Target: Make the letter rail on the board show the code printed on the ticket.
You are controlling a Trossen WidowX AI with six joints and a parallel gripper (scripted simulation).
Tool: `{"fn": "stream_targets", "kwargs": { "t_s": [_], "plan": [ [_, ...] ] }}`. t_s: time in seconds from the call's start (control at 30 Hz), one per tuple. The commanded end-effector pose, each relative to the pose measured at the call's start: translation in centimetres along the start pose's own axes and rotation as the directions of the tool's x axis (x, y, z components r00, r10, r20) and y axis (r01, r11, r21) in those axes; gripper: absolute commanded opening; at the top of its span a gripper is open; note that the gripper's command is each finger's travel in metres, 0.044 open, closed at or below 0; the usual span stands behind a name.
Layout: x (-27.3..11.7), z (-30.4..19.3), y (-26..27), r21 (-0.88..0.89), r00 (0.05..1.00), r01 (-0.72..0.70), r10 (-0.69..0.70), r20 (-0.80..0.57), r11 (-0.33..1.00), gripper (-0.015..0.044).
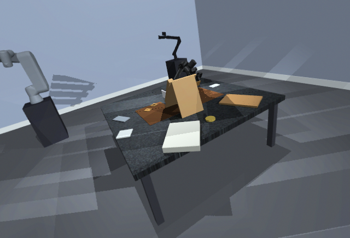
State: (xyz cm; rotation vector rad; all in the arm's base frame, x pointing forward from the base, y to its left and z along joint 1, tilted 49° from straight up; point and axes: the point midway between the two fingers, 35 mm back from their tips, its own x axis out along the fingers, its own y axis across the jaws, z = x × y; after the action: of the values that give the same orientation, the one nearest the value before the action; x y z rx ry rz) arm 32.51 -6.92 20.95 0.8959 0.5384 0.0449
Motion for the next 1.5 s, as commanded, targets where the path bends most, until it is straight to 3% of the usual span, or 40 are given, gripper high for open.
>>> {"fn": "stream_targets", "kwargs": {
  "t_s": [0.0, 1.47],
  "plan": [
    [0.0, -0.1, -0.2, -0.004, 1.000, -0.003, 0.003, -0.004, 1.000, 0.0000],
    [0.0, -0.1, -2.5, -0.004, 1.000, -0.002, 0.002, -0.004, 1.000, 0.0000]
  ]
}}
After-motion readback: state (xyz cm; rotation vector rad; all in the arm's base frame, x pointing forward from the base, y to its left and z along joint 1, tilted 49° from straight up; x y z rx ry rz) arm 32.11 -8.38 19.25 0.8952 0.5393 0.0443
